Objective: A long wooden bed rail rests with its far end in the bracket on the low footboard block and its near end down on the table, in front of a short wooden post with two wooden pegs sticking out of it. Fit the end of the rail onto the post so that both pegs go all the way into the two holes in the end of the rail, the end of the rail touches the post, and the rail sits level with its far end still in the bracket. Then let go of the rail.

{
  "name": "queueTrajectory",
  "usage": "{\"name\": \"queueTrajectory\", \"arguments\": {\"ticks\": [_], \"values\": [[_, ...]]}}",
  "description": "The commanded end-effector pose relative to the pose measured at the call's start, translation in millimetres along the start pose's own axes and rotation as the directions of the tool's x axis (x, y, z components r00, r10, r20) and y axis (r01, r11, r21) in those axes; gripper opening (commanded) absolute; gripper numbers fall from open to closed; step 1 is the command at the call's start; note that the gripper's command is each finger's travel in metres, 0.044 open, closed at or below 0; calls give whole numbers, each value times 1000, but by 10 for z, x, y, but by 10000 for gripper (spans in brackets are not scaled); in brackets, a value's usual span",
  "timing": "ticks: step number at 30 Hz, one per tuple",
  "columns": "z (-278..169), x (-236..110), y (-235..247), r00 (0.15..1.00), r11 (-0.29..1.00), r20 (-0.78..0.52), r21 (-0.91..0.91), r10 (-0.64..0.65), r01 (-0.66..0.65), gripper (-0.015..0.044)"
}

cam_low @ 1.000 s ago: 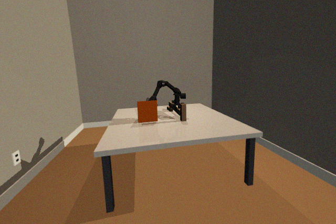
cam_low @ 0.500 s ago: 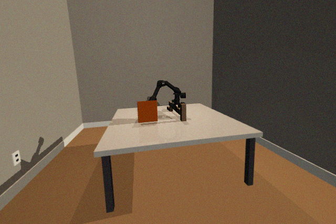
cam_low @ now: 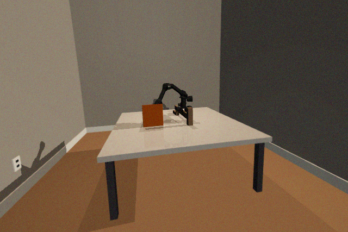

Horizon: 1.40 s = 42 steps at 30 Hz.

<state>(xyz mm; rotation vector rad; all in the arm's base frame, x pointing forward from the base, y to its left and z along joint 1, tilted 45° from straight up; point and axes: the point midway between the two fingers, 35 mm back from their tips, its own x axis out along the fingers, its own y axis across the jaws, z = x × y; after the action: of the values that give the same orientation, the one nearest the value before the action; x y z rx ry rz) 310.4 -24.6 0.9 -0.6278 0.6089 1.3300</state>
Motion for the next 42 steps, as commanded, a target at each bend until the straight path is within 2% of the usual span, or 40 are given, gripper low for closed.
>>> {"name": "queueTrajectory", "arguments": {"ticks": [1, 42], "values": [[6, 13, 10, 1000, 1000, 10, 12, -5, 4, 0], [-30, 24, 36, 1000, 1000, 10, 12, -5, 4, 0]]}}
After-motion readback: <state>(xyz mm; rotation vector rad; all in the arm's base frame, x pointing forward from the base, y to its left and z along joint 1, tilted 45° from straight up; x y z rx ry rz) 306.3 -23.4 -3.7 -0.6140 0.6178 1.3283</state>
